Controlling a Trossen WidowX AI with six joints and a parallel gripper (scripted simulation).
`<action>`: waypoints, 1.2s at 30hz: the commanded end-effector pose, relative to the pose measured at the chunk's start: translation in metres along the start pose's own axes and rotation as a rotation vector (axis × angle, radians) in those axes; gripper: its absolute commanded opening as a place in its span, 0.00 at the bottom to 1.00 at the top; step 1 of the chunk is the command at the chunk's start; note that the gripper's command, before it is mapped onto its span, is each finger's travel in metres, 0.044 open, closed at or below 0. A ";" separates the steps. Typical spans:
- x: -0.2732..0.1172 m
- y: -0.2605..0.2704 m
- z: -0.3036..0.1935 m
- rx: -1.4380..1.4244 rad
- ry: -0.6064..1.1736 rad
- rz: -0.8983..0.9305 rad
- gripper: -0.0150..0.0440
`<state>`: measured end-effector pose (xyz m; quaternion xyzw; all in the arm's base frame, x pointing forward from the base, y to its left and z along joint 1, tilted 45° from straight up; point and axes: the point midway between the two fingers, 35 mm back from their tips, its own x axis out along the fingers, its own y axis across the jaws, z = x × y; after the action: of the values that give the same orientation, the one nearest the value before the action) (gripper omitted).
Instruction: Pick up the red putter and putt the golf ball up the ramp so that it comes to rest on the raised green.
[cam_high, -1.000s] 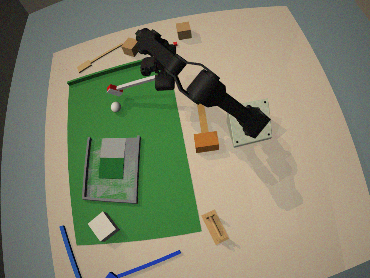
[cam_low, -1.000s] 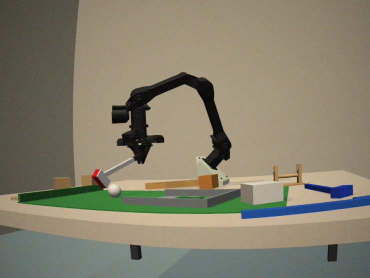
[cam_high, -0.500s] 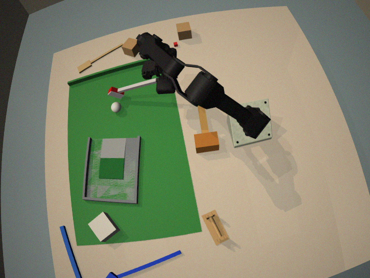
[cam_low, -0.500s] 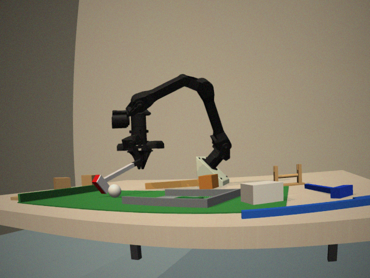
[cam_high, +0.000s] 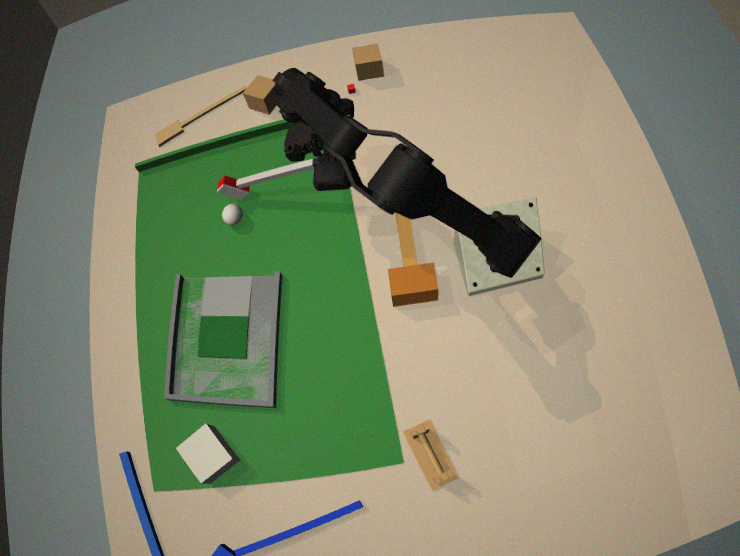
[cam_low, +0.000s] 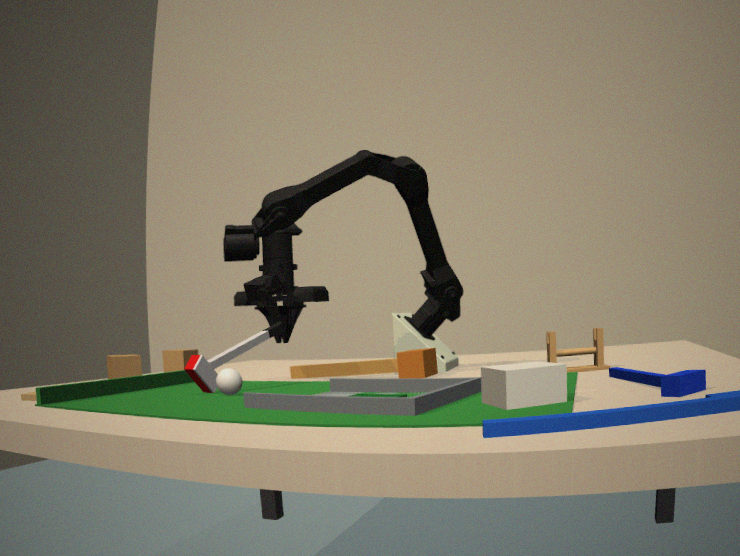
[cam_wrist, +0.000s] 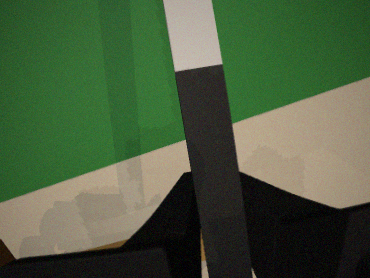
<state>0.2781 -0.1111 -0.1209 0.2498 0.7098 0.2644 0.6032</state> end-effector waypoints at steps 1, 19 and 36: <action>-0.001 -0.003 0.000 0.000 -0.002 -0.001 0.25; 0.000 0.003 0.005 0.009 -0.013 0.003 0.25; -0.015 0.107 0.003 0.006 -0.011 0.009 0.25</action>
<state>0.2820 -0.0325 -0.0463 0.2580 0.7118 0.2670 0.5962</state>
